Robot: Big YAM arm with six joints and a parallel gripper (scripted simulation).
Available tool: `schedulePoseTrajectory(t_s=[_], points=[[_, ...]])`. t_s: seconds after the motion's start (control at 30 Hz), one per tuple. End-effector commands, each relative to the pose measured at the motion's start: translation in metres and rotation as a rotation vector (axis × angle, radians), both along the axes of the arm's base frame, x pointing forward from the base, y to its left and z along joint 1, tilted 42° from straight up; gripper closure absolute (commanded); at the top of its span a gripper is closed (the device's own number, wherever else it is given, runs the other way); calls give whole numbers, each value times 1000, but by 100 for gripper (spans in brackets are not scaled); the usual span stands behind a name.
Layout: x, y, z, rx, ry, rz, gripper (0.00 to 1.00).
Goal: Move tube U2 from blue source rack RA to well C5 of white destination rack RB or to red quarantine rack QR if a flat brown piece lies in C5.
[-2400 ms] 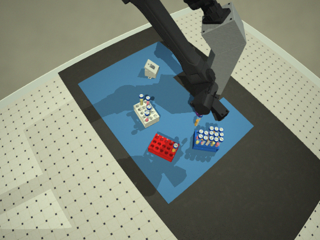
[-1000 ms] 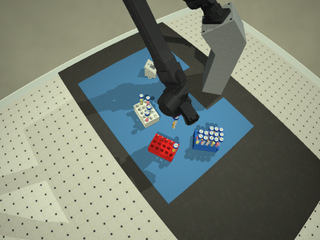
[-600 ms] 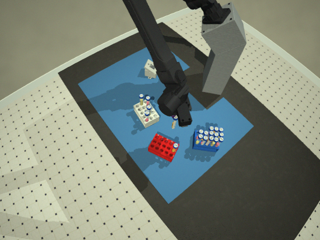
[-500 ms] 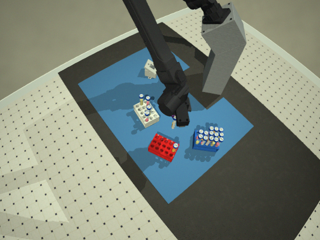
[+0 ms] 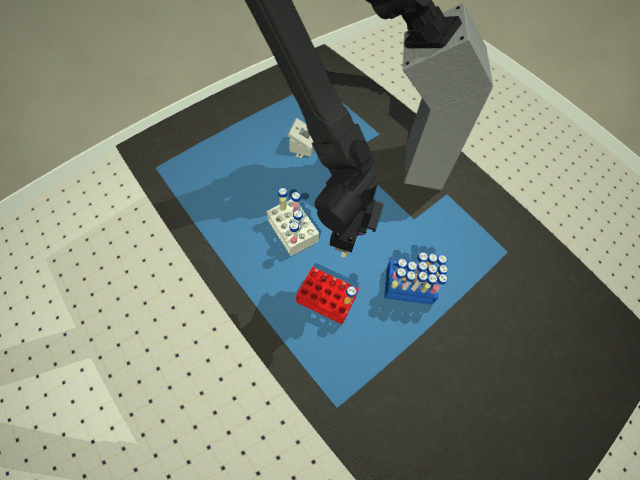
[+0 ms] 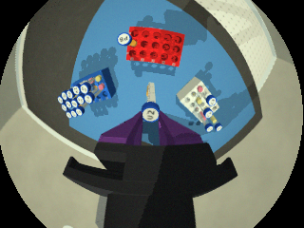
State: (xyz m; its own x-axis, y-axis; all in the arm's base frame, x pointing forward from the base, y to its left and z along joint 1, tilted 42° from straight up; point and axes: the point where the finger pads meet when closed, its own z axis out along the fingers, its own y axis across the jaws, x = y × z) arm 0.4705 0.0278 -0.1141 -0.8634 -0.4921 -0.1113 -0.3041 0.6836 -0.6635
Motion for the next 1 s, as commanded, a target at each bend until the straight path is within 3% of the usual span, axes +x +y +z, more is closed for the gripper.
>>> schedulePoseTrajectory(t_s=[0.0,0.17,0.23,0.73,0.9,0.97], points=[[1,9,4,74,-94,-113,100],[1,9,4,141,-183,-236,100],[1,9,4,141,-183,-236,100],[1,8,4,343,-451,-607,100],[1,8,4,378,-496,-671,100],[14,-4,18,390,-522,-693,100]])
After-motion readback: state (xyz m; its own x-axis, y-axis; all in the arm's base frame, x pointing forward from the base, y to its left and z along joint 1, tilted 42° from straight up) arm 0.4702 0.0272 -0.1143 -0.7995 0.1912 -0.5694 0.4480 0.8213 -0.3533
